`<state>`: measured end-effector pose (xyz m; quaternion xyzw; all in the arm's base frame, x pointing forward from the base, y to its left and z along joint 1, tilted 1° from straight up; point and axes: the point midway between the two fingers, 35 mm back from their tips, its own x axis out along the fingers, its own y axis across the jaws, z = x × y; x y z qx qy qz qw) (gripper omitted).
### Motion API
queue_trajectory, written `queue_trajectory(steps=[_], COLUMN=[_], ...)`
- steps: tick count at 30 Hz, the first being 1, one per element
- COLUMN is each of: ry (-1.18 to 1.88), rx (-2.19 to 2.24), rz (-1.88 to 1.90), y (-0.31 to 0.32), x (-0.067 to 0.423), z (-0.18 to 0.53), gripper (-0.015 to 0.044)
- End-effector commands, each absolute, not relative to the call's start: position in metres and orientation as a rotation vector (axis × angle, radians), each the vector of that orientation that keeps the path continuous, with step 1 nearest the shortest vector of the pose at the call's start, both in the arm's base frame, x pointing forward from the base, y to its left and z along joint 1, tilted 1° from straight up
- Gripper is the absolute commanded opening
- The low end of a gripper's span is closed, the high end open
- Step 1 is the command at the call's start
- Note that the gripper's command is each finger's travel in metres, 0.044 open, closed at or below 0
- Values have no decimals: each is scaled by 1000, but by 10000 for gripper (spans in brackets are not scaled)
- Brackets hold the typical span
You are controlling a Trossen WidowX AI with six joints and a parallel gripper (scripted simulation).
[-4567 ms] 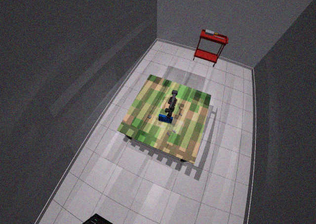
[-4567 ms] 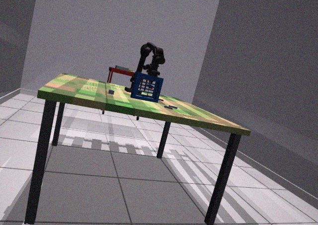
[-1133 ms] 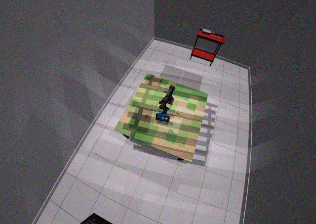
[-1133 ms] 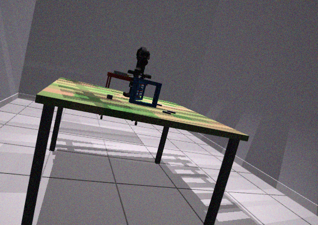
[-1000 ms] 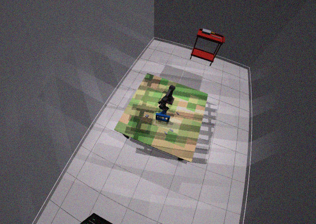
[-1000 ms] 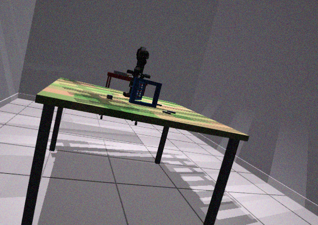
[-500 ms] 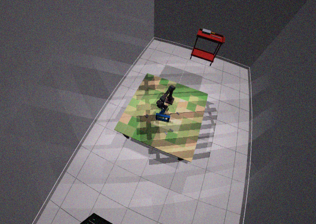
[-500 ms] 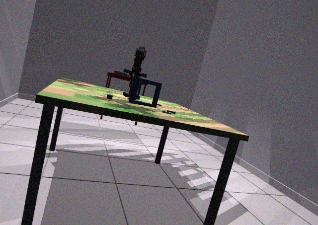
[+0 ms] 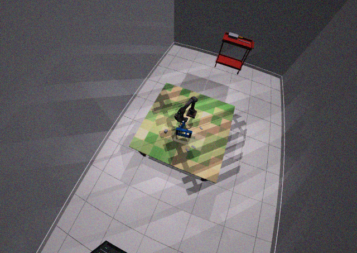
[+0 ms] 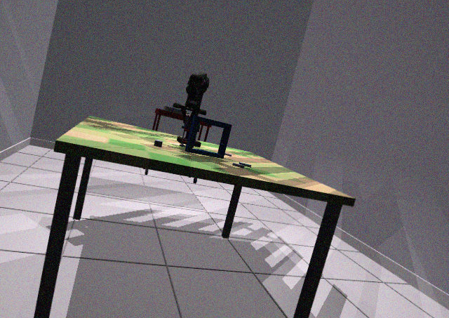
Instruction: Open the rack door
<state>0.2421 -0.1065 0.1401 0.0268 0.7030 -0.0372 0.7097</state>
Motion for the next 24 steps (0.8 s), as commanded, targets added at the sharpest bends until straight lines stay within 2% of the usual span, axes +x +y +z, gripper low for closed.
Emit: queue_trajectory(steps=[1,24], ry=[1566,1556], rx=[-8,-242], rz=[-17,210], y=[-115,-155], x=[244,257], z=[140,141], gripper=[8,8])
